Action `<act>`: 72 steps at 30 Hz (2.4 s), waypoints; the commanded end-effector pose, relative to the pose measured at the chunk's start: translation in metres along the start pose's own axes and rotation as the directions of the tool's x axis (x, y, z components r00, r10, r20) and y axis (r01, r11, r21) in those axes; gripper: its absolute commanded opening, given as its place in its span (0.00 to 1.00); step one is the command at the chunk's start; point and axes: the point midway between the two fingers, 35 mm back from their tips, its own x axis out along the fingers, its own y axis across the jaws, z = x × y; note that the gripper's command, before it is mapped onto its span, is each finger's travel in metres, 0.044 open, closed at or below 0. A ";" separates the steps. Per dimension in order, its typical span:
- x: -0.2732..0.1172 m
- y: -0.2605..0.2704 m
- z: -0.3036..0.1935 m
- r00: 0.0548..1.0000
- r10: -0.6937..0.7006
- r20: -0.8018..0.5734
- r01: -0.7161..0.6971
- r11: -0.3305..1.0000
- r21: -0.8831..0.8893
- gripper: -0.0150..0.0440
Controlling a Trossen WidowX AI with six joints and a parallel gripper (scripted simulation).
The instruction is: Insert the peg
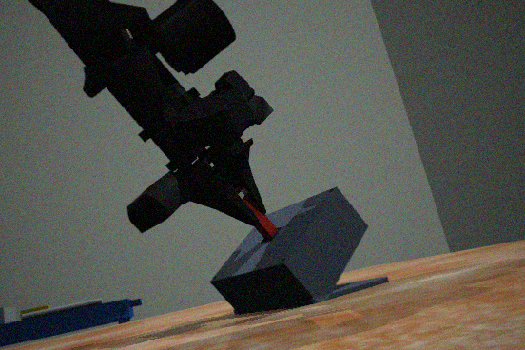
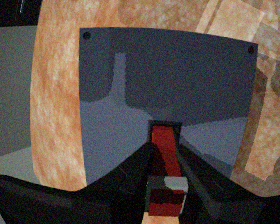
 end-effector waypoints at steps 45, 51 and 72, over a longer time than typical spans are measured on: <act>-0.010 0.000 0.002 1.000 -0.004 0.001 0.004 1.000 0.002 1.00; -0.019 0.001 0.003 1.000 -0.005 0.001 0.005 1.000 0.003 1.00; -0.051 0.003 0.005 1.000 -0.010 0.004 0.010 1.000 0.006 1.00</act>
